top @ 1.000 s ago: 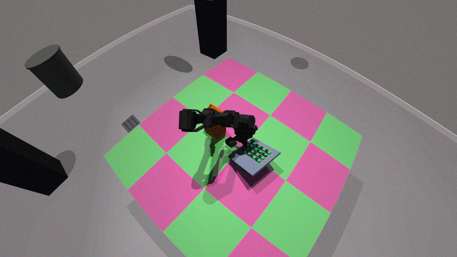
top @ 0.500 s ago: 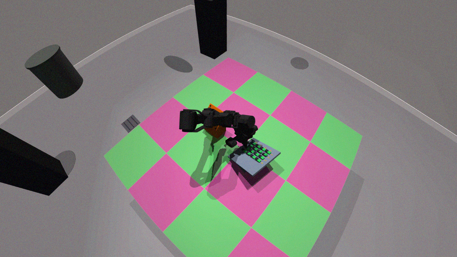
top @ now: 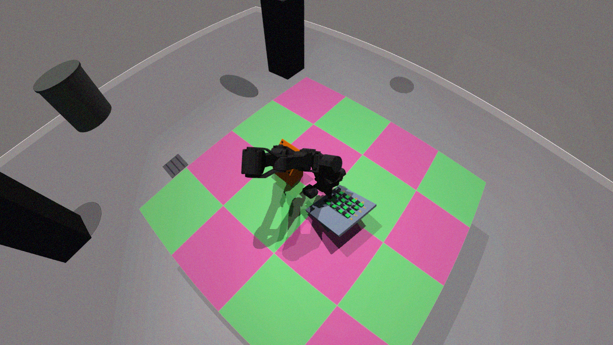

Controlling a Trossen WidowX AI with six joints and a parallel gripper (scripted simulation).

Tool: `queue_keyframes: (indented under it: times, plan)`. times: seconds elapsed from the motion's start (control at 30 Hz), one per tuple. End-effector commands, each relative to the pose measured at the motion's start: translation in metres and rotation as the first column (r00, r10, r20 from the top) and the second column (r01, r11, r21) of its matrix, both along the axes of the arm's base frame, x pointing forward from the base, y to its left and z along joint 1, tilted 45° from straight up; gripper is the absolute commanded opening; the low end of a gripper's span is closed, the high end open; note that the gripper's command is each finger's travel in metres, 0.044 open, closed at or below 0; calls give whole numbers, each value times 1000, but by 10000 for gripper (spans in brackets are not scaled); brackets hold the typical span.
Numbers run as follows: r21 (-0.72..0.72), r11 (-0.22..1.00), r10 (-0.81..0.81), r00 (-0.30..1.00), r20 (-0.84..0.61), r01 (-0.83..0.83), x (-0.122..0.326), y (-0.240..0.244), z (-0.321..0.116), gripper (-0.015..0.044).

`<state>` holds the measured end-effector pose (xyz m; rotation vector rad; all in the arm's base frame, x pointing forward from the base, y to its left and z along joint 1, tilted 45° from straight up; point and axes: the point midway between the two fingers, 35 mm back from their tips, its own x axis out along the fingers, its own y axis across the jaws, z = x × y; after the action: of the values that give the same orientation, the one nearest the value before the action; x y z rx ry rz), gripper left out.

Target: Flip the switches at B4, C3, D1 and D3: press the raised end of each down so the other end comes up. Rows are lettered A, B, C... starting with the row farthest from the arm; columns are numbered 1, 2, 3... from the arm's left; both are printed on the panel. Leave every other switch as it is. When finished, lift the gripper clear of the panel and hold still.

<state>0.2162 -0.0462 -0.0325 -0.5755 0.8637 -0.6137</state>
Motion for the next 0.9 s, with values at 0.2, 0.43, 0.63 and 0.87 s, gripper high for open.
queue_keyframes:
  times: [0.2, 0.43, 0.63, 0.87]
  plan:
    - [0, 1000, 1, 1000, -7, -1, 0, -2, -2, 0]
    - [0, 1000, 1, 1000, -7, -1, 0, -2, -2, 0]
    - [27, 1000, -4, 1000, -21, 5, -7, 19, 2, 0]
    - [13, 1000, -17, 999, -28, 17, -29, 45, 31, 0]
